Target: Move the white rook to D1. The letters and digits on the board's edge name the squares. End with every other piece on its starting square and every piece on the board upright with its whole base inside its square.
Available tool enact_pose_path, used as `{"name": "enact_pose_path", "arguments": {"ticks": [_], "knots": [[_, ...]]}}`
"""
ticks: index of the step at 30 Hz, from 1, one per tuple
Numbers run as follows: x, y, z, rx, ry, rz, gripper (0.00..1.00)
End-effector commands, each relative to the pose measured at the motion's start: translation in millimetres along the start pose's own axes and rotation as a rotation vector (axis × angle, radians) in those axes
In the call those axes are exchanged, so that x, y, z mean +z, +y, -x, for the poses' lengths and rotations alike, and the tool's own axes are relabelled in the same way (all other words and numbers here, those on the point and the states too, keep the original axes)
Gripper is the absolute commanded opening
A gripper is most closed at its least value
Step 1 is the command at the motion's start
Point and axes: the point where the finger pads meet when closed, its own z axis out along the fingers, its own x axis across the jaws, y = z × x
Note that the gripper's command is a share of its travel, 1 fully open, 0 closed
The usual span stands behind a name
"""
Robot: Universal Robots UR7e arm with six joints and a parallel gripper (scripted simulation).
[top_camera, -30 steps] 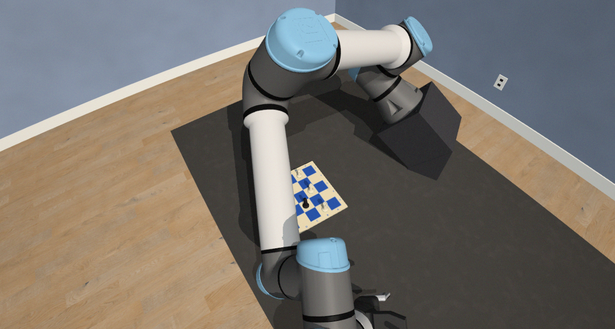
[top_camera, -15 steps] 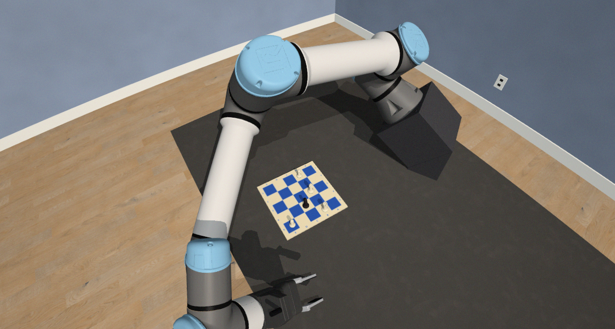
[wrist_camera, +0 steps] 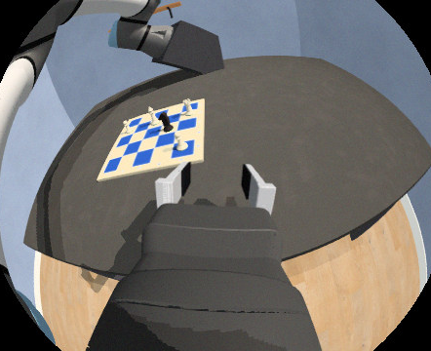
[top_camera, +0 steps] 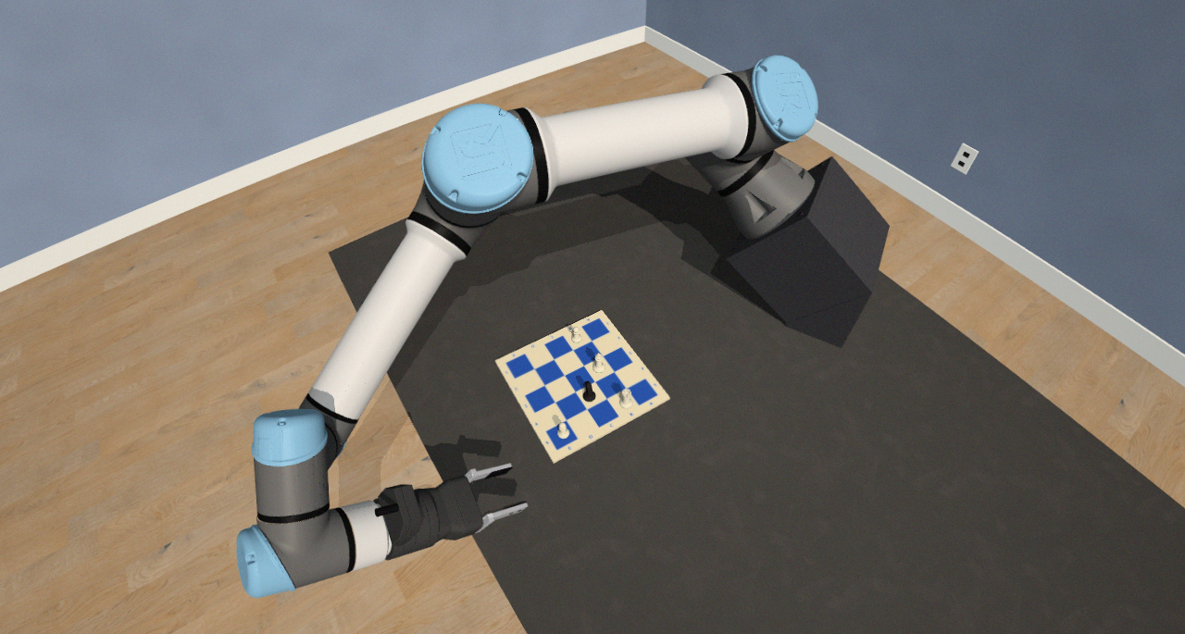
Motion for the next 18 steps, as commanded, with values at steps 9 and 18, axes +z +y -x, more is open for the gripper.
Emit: {"name": "enact_pose_path", "arguments": {"ticks": [9, 18], "knots": [[-11.3, 40.0, 111.8, -0.148, 0.026, -0.144, 1.0], [-10.8, 45.8, 129.7, -0.171, 0.033, -0.169, 1.0]]}}
